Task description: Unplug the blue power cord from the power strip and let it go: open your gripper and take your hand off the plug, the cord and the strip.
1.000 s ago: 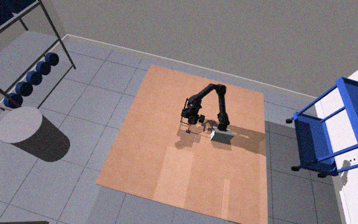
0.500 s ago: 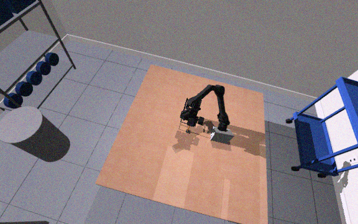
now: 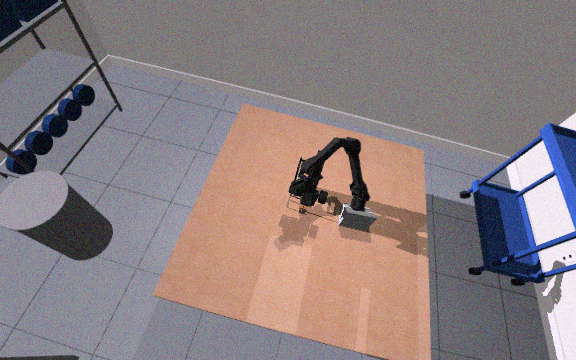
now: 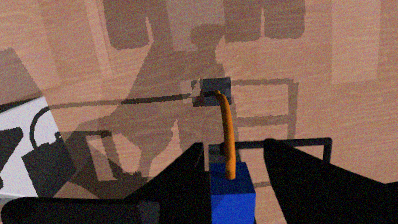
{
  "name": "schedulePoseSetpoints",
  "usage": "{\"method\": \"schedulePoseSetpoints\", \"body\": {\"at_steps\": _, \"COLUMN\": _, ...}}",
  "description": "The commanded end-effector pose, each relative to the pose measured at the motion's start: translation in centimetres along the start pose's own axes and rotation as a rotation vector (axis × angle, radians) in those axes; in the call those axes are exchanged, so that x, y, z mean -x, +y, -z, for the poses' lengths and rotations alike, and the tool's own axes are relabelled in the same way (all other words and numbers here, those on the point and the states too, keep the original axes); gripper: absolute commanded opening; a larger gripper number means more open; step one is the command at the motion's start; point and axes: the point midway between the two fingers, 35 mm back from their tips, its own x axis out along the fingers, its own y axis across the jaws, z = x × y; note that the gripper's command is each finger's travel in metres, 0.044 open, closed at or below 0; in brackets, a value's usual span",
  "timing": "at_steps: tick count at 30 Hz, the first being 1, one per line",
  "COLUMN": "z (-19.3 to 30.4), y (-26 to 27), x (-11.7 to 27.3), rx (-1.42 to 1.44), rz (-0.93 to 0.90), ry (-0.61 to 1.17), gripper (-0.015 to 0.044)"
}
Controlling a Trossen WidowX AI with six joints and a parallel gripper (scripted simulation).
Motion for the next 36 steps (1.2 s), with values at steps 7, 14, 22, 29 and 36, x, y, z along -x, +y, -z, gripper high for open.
{"method": "schedulePoseSetpoints", "body": {"at_steps": 7, "z": 0.0, "y": 0.0, "x": 0.7, "rx": 0.002, "rz": 0.004, "ry": 0.002, "gripper": 0.016}}
{"method": "schedulePoseSetpoints", "body": {"at_steps": 14, "z": 0.4, "y": 0.0, "x": 0.7, "rx": 0.002, "rz": 0.004, "ry": 0.002, "gripper": 0.016}}
{"method": "schedulePoseSetpoints", "body": {"at_steps": 22, "z": 1.7, "y": 0.0, "x": 0.7, "rx": 0.003, "rz": 0.004, "ry": 0.002, "gripper": 0.016}}
{"method": "schedulePoseSetpoints", "body": {"at_steps": 29, "z": 2.8, "y": 0.1, "x": 0.7, "rx": 0.003, "rz": 0.004, "ry": 0.003, "gripper": 0.016}}
{"method": "schedulePoseSetpoints", "body": {"at_steps": 36, "z": 4.0, "y": 0.1, "x": 0.7, "rx": 0.003, "rz": 0.004, "ry": 0.004, "gripper": 0.016}}
